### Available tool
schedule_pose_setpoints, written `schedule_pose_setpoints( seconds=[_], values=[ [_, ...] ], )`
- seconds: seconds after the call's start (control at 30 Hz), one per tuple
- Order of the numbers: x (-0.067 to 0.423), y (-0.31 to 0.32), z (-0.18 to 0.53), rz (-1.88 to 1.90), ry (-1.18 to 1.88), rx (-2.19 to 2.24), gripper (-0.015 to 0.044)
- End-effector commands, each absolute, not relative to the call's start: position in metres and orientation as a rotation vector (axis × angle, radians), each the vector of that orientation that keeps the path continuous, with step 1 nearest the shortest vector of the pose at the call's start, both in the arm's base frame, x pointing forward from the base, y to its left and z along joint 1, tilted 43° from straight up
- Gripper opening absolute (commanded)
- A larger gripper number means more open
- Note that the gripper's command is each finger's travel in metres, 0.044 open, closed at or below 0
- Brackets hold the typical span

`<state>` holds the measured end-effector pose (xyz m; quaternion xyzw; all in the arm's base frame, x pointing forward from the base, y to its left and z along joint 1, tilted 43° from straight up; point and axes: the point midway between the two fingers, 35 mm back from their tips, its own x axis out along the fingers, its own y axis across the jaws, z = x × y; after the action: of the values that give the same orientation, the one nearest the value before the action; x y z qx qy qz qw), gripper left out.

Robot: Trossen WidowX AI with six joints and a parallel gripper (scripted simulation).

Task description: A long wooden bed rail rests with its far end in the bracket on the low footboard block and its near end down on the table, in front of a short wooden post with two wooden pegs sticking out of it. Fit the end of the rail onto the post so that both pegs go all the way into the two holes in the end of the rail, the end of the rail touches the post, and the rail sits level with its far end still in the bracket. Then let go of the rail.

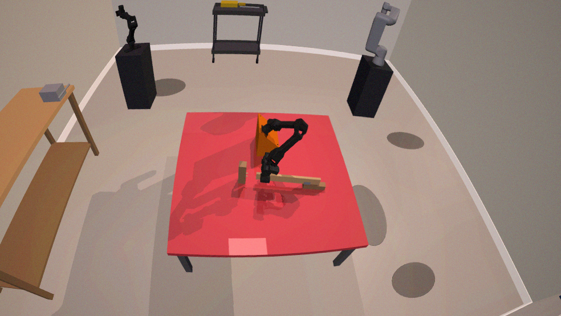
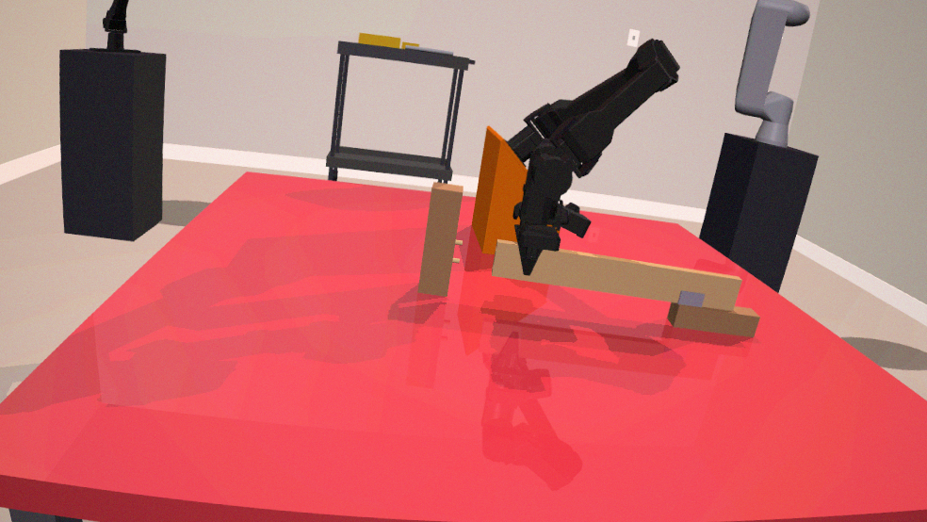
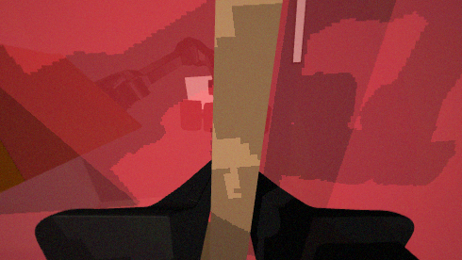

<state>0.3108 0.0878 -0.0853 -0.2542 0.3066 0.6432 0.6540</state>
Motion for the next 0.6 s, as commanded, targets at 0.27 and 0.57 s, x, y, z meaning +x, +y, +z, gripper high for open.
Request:
schedule_pose_setpoints(
  seconds=[0.27, 0.57],
  values=[
    [0.3112, 0.0828, -0.0866, 1.456, 0.693, -0.578, 0.0000],
    [0.3111, 0.0804, -0.0881, 1.456, 0.693, -0.578, 0.0000]
  ],
)
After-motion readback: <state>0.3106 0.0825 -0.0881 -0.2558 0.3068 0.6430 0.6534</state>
